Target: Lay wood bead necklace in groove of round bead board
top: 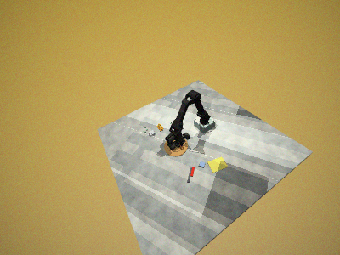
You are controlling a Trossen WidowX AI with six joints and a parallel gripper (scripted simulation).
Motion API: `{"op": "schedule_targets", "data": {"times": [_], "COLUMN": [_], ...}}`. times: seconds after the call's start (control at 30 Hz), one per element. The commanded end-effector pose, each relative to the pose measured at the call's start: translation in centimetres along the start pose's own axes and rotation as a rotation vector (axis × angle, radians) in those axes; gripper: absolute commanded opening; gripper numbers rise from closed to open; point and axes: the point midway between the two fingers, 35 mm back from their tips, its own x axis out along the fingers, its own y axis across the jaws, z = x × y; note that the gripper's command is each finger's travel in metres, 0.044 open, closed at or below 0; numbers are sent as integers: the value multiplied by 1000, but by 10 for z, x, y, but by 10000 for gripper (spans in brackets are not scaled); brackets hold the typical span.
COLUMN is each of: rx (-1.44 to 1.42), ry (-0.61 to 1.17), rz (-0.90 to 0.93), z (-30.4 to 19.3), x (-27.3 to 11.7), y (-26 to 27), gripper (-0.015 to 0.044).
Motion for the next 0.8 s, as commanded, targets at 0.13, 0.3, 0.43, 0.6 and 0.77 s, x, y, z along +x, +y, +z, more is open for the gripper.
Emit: {"op": "schedule_targets", "data": {"times": [0.13, 0.3, 0.43, 0.6, 0.77], "rx": [0, 0, 2, 5, 5], "ry": [0, 0, 1, 2, 2], "rz": [1, 1, 0, -3, -4], "z": [0, 0, 0, 0, 0], "x": [0, 0, -8, -23, -25], "y": [0, 0, 0, -1, -1], "gripper": [0, 0, 0, 0, 0]}}
